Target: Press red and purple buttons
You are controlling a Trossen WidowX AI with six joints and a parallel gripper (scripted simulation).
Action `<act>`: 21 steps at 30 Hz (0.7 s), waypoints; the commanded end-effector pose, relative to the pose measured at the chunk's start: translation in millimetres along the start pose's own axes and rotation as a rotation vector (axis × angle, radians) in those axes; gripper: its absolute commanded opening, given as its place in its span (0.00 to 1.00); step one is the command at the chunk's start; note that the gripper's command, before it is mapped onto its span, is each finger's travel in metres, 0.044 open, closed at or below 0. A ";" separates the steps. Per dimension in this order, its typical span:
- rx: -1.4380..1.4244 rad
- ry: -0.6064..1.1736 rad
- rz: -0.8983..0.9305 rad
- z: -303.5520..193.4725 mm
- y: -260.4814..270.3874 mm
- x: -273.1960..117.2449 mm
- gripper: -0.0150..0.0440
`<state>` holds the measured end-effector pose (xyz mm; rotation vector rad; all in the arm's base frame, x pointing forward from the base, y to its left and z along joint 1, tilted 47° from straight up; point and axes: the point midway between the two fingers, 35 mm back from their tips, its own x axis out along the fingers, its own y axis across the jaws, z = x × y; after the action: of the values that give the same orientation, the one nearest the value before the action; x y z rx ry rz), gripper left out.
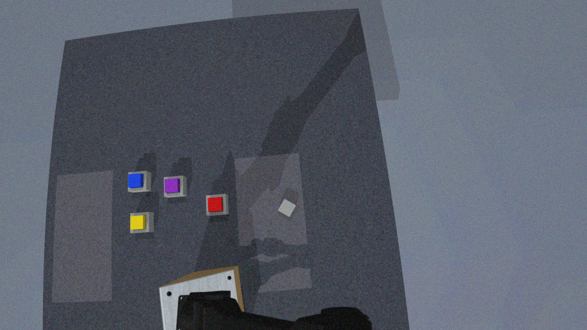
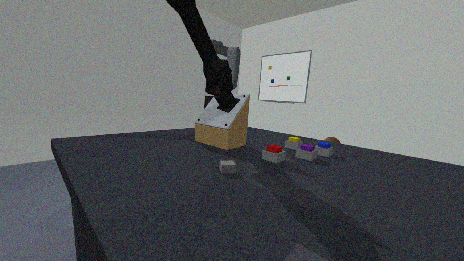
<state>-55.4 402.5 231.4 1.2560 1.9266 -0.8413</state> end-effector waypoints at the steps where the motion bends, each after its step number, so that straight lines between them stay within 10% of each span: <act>1: -0.008 -0.006 0.009 2.2 3.6 0.7 0.93; 11: -0.384 -0.437 0.241 131.3 138.0 3.2 0.93; 21: -0.676 -0.886 0.082 264.0 192.1 -29.1 0.93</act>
<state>153.7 288.3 100.0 0.6768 1.3112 -0.4900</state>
